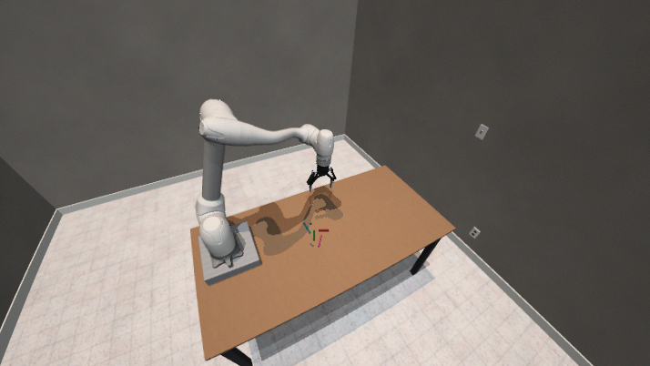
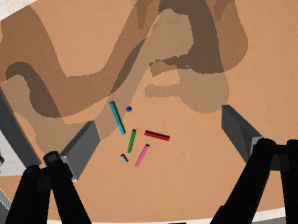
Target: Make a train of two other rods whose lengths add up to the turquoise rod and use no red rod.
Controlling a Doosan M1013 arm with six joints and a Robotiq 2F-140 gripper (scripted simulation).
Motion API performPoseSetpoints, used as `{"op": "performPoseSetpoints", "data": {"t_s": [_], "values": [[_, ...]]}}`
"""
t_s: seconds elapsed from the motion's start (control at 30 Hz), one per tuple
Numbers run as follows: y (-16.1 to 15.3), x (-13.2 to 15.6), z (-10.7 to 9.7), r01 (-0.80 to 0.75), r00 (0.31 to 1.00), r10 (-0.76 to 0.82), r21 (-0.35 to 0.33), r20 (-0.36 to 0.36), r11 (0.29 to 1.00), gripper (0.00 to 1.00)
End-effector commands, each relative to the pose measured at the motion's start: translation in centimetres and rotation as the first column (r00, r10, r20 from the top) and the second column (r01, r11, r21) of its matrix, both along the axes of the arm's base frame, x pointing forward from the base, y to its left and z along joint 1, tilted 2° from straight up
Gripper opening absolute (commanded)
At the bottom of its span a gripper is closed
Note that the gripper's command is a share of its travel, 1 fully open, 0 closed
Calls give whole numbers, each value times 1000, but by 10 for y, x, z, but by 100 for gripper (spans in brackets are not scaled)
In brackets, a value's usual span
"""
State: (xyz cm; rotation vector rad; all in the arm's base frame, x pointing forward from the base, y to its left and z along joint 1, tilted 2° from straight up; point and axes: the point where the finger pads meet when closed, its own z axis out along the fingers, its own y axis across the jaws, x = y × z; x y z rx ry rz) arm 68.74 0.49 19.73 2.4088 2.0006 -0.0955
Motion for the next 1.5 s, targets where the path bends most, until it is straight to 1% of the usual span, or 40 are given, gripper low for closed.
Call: {"op": "performPoseSetpoints", "data": {"t_s": [0.0,0.03,0.17,0.2,0.23,0.33,0.37,0.43,0.47,0.5,0.53,0.57,0.6,0.7,0.73,0.77,0.83,0.87,0.9,0.97,1.0,1.07,1.1,1.13,1.17,1.2,1.3,1.37,1.4,1.43,1.47], "values": [[-13,-5,-18,-166,986,166,17,4,986,100],[-15,-6,-21,-195,981,195,18,4,981,100],[-16,-6,-21,-197,980,197,18,4,980,100],[-23,-9,-32,-289,957,289,21,5,957,100],[-27,-11,-37,-339,941,339,23,6,940,100],[-30,-13,-42,-378,926,378,24,6,925,100],[-36,-16,-50,-442,897,442,26,7,897,100],[-38,-17,-52,-464,886,464,26,8,886,100],[-43,-20,-59,-521,854,521,28,9,853,100],[-45,-21,-62,-544,839,544,28,9,839,100],[-45,-21,-62,-544,839,544,28,9,839,100],[-50,-24,-69,-595,803,595,29,10,803,100],[-52,-26,-72,-618,786,618,29,11,785,100],[-52,-26,-72,-618,786,618,29,11,785,100],[-58,-30,-81,-686,727,686,30,12,727,100],[-62,-33,-86,-719,695,719,31,12,695,100],[-65,-35,-90,-747,665,747,31,13,664,100],[-65,-35,-90,-747,665,747,31,13,664,100],[-70,-39,-97,-794,608,794,31,14,608,100],[-71,-40,-98,-800,600,800,31,14,599,100],[-76,-44,-106,-844,537,844,31,14,536,100],[-76,-44,-106,-846,534,846,31,14,533,100],[-81,-49,-114,-884,467,884,30,15,467,100],[-81,-49,-114,-884,467,884,30,15,467,100],[-85,-53,-120,-910,413,910,30,15,413,100],[-86,-54,-121,-916,402,916,30,15,401,100],[-86,-54,-121,-916,402,916,30,15,401,100],[-95,-62,-134,-960,278,960,28,14,278,100],[-95,-62,-134,-960,278,960,28,14,278,100],[-98,-66,-139,-974,224,975,28,14,223,100],[-98,-66,-139,-975,222,975,28,14,221,100]]}}
